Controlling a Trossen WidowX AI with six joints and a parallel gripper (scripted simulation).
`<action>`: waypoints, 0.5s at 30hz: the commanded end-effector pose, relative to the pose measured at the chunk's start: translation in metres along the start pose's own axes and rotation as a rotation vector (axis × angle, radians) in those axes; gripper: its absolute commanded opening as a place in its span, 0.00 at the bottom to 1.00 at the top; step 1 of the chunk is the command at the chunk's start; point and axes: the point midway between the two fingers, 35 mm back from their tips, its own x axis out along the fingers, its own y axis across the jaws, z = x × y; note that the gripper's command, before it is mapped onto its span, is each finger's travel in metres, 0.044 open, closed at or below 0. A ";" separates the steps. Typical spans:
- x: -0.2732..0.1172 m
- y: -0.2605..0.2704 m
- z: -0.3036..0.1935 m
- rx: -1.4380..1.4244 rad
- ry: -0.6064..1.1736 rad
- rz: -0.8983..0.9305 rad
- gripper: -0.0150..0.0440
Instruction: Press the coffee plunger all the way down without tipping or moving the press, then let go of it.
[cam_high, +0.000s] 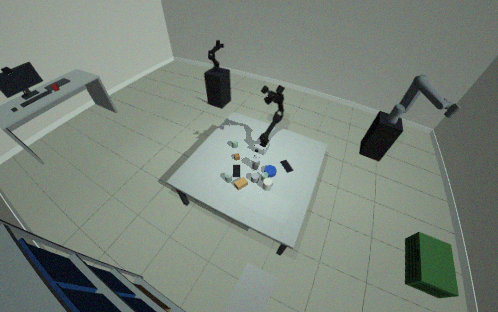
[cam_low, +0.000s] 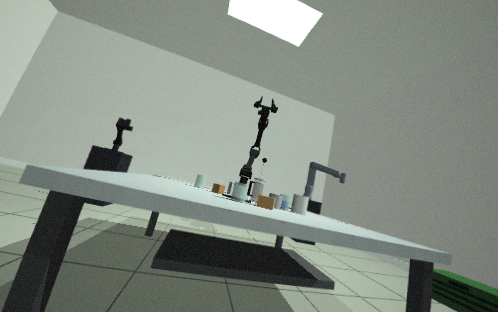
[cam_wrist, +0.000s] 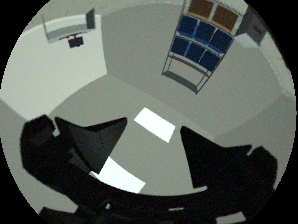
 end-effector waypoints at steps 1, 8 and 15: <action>0.000 0.000 0.002 -0.016 -0.005 -0.003 0.98; 0.009 -0.018 0.066 -0.497 -0.143 -0.139 1.00; 0.008 -0.042 0.144 -1.057 -0.213 -0.390 1.00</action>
